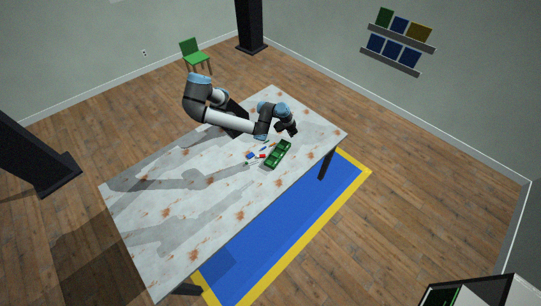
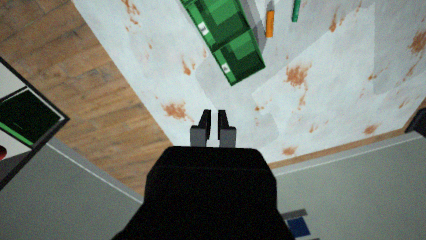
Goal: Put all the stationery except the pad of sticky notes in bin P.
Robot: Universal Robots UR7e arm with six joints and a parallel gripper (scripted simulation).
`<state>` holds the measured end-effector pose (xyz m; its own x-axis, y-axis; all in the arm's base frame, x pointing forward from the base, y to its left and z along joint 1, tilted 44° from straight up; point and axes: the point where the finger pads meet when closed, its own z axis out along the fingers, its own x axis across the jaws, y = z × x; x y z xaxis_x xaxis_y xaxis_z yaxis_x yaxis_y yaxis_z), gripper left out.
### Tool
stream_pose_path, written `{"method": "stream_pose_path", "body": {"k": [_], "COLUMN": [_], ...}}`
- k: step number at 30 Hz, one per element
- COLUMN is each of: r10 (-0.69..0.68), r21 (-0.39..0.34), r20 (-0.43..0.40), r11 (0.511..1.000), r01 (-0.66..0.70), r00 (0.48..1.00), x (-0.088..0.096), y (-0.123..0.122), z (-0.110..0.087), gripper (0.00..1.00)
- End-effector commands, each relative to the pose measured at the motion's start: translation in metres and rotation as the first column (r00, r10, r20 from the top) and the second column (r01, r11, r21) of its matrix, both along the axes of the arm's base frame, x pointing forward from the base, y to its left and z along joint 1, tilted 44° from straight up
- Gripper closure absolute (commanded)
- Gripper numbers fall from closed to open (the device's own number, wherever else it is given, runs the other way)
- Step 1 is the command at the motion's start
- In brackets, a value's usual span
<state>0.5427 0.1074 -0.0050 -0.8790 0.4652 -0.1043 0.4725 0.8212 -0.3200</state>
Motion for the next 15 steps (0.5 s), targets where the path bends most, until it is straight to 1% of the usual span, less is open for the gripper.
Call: {"method": "stream_pose_path", "body": {"k": [1, 2, 3, 5, 7, 9, 11, 13, 15], "r10": [-0.08, -0.109, -0.109, -0.18, -0.18, -0.247, -0.247, -0.312, -0.312], "r21": [-0.032, -0.043, -0.043, -0.071, -0.071, -0.097, -0.097, -0.12, -0.12], "r20": [0.02, 0.029, 0.029, 0.054, 0.054, 0.084, 0.084, 0.117, 0.117], "r11": [0.996, 0.993, 0.993, 0.981, 0.981, 0.962, 0.962, 0.938, 0.938], "r01": [0.08, 0.11, 0.11, 0.183, 0.183, 0.255, 0.255, 0.325, 0.325], "r00": [0.997, 0.994, 0.994, 0.982, 0.982, 0.965, 0.965, 0.943, 0.943], "x": [-0.011, -0.016, -0.016, -0.027, -0.027, -0.038, -0.038, -0.049, -0.049], "y": [-0.005, -0.007, -0.007, -0.012, -0.012, -0.017, -0.017, -0.021, -0.021], "z": [0.008, 0.012, 0.012, 0.019, 0.019, 0.027, 0.027, 0.034, 0.034], "gripper": [0.69, 0.69, 0.69, 0.69, 0.69, 0.69, 0.69, 0.69, 0.69]}}
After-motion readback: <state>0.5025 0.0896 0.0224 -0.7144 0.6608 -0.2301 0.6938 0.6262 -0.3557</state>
